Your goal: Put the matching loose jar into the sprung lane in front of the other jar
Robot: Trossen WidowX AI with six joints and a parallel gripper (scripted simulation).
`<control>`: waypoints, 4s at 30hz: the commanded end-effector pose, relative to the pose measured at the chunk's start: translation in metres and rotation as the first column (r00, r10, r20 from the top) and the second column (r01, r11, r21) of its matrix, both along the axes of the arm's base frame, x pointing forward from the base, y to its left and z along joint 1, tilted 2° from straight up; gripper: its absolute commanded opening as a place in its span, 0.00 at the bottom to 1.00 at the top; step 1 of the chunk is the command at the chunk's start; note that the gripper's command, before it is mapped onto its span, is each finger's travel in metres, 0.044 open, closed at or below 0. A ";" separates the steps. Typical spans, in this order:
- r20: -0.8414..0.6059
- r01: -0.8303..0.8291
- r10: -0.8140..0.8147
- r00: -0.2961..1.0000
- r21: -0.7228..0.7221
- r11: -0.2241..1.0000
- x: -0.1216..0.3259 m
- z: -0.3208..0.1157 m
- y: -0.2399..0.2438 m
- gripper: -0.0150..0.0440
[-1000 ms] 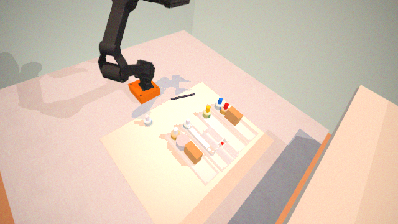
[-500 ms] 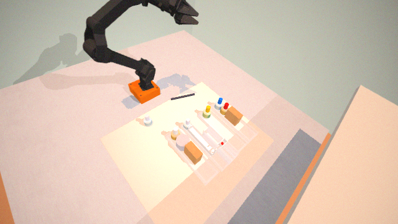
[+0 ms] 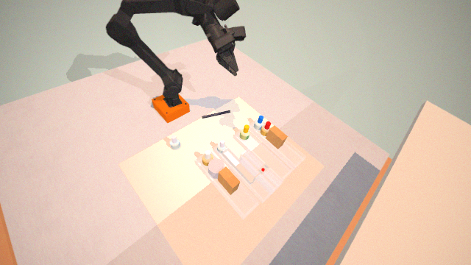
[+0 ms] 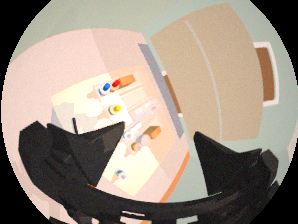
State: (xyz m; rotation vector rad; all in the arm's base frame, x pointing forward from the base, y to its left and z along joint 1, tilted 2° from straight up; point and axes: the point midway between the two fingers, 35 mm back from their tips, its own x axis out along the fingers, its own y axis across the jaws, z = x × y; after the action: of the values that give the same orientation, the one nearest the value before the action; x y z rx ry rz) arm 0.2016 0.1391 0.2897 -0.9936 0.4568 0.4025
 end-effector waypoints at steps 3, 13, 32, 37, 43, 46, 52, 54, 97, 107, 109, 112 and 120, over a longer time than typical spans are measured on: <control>-0.176 0.163 -0.177 0.968 -0.090 0.983 0.031 -0.045 -0.040 1.00; -0.483 0.440 -0.451 0.751 -0.142 0.886 0.046 -0.115 -0.129 1.00; -0.826 0.807 -0.490 0.279 -0.075 0.586 -0.007 -0.188 -0.229 1.00; -0.826 0.807 -0.490 0.279 -0.075 0.586 -0.005 -0.219 -0.229 1.00; -0.826 0.807 -0.490 0.279 -0.075 0.586 -0.005 -0.228 -0.230 1.00; -0.826 0.807 -0.490 0.279 -0.075 0.586 -0.004 -0.233 -0.230 1.00; -0.826 0.807 -0.490 0.279 -0.075 0.586 -0.004 -0.243 -0.230 1.00; -0.826 0.807 -0.490 0.279 -0.075 0.586 -0.004 -0.245 -0.230 1.00; -0.826 0.807 -0.490 0.279 -0.074 0.586 0.001 -0.255 -0.230 0.25; -0.826 0.807 -0.489 0.280 -0.074 0.586 0.002 -0.196 -0.225 0.25; -0.826 0.807 -0.489 0.280 -0.074 0.586 0.000 -0.184 -0.224 0.25; -0.826 0.807 -0.489 0.280 -0.074 0.586 -0.002 -0.170 -0.221 0.25; -0.825 0.806 -0.490 0.282 -0.074 0.587 0.008 -0.172 -0.212 0.25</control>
State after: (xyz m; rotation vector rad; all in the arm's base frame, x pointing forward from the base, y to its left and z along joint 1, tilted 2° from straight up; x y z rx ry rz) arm 0.2018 -0.0777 0.1161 -0.0876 1.5281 0.0988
